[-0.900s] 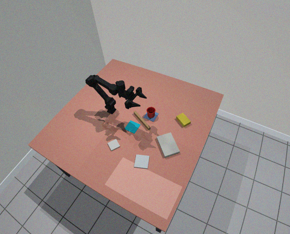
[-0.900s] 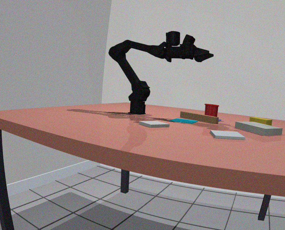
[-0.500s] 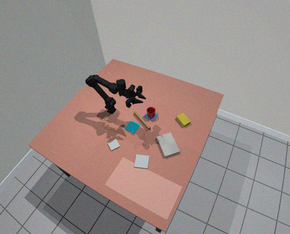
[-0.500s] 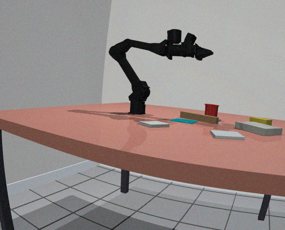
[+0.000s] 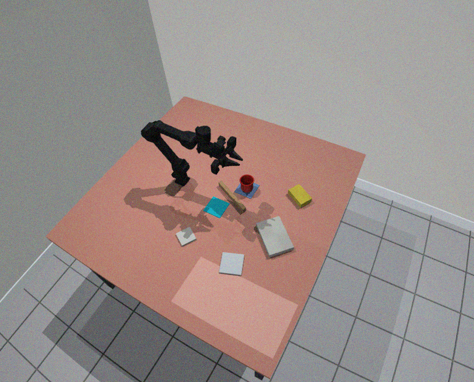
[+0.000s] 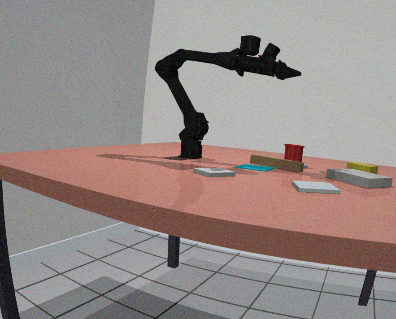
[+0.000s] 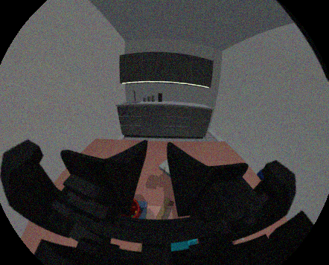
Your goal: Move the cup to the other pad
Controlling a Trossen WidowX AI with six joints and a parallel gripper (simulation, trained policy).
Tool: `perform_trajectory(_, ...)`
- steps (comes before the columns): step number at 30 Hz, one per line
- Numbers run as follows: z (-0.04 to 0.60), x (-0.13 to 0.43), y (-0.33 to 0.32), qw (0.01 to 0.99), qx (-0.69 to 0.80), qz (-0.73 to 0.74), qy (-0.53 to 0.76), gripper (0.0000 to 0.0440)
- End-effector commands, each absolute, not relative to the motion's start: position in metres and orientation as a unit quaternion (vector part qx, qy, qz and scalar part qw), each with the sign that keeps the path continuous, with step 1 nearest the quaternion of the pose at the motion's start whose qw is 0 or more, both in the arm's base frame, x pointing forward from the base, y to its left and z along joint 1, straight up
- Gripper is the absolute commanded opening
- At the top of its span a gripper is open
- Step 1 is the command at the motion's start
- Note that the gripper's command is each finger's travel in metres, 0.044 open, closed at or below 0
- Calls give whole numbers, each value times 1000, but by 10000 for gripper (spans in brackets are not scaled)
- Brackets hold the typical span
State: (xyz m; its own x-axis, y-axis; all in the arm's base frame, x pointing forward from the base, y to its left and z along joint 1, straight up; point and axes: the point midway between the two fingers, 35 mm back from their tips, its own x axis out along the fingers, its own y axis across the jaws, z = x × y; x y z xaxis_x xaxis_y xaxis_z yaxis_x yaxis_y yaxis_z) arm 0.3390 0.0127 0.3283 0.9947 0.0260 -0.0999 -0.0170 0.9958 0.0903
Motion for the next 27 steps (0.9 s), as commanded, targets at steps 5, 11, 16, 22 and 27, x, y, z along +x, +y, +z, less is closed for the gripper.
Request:
perform_trajectory(5,331,349,25,992,82,26,92,141)
perform_trajectory(11,330,356,33,986,108,31,124,129)
perform_trajectory(16,329,361,40,979,131,32,153,120)
perform_trajectory(22,327,366,48,969,159,31,189,115)
perform_trajectory(27,325,370,54,958,183,27,219,116)
